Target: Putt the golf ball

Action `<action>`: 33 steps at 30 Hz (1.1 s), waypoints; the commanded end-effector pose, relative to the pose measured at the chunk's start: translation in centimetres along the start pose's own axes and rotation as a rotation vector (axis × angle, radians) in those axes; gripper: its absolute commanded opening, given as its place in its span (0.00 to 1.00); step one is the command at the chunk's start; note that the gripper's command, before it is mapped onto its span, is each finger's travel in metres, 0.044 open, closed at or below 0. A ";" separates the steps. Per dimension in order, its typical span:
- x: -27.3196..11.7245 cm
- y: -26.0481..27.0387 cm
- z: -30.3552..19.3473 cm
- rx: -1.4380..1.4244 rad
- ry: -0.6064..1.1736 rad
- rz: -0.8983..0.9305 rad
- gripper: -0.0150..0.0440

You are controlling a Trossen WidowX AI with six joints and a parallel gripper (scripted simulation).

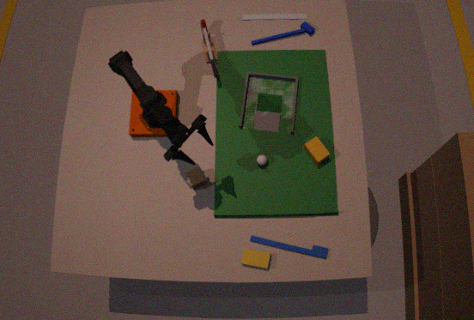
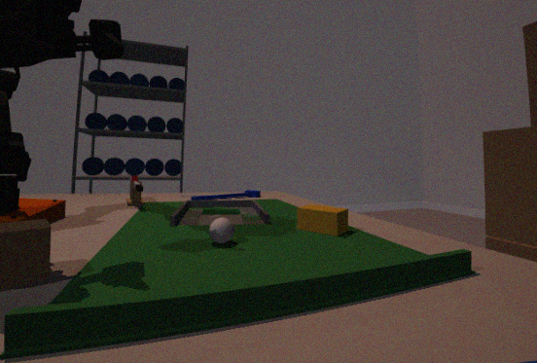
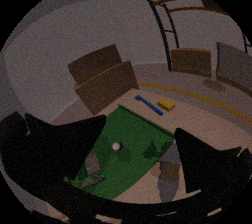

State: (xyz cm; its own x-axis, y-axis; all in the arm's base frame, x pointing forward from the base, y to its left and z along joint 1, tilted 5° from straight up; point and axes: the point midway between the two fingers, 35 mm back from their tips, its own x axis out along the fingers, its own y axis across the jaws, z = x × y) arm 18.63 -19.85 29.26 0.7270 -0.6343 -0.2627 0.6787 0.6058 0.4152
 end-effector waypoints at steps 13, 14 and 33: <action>0.5 15.7 -17.8 -0.995 0.639 0.660 1.00; -0.1 16.5 -19.0 -1.066 0.665 0.716 1.00; -17.0 20.6 -36.5 -2.172 0.802 1.740 1.00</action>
State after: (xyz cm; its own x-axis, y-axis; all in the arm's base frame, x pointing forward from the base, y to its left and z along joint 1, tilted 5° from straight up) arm 24.58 20.24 10.75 0.0443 0.2326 -0.9716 -0.9880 -0.1341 -0.0772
